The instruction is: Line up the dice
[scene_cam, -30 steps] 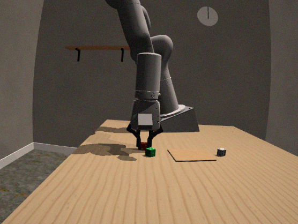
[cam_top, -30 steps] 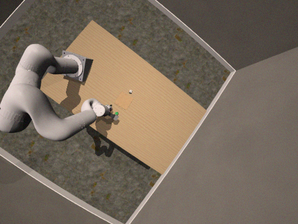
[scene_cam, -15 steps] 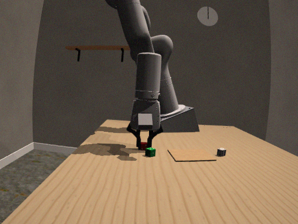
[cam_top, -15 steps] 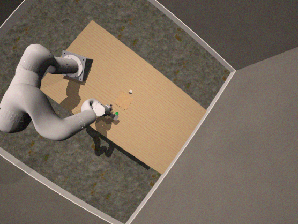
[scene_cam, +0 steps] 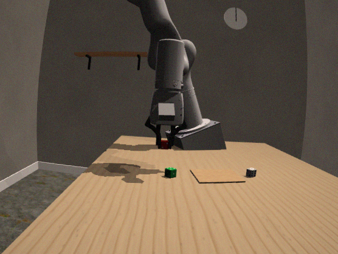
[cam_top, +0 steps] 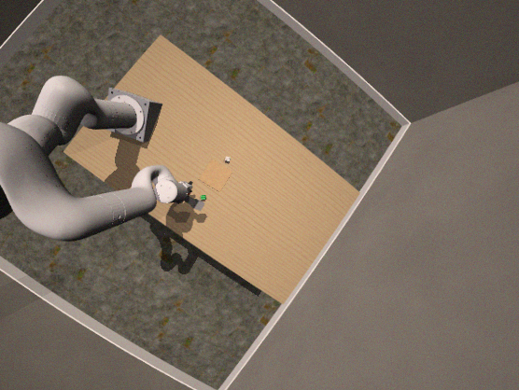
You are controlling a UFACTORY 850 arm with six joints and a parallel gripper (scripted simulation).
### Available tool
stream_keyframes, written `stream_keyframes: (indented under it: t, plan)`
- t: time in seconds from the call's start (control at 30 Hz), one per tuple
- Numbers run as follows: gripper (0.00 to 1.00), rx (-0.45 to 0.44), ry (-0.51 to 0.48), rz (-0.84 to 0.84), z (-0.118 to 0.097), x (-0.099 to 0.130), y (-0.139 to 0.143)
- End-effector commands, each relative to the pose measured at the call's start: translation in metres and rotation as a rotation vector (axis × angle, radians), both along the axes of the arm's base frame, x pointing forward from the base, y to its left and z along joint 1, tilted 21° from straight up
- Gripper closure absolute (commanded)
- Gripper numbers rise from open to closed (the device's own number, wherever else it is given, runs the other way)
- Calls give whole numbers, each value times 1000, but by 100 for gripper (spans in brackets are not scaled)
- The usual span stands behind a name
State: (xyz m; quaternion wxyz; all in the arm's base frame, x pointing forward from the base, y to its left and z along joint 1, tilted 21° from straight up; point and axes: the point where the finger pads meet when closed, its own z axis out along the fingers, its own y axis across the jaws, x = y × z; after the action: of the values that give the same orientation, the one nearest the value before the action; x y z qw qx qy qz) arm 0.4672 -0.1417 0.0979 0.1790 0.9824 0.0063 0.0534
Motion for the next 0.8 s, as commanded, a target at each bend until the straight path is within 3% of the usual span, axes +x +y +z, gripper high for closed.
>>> stream_keyframes:
  t: [0.0, 0.17, 0.53, 0.57, 0.63, 0.67, 0.7, 0.73, 0.77]
  plan:
    - [79, 2, 15, -2, 16, -2, 5]
    - [79, 2, 15, -2, 30, -3, 11]
    - [79, 2, 15, -2, 30, -3, 13]
    - [79, 3, 14, -3, 27, 0, 22]
    - [79, 7, 13, -8, 11, 10, 70]
    - [79, 7, 13, -8, 11, 10, 70]
    - [79, 7, 12, -11, 1, 13, 101]
    - [79, 7, 12, -11, 1, 13, 101]
    - [79, 6, 11, -13, -9, 14, 130]
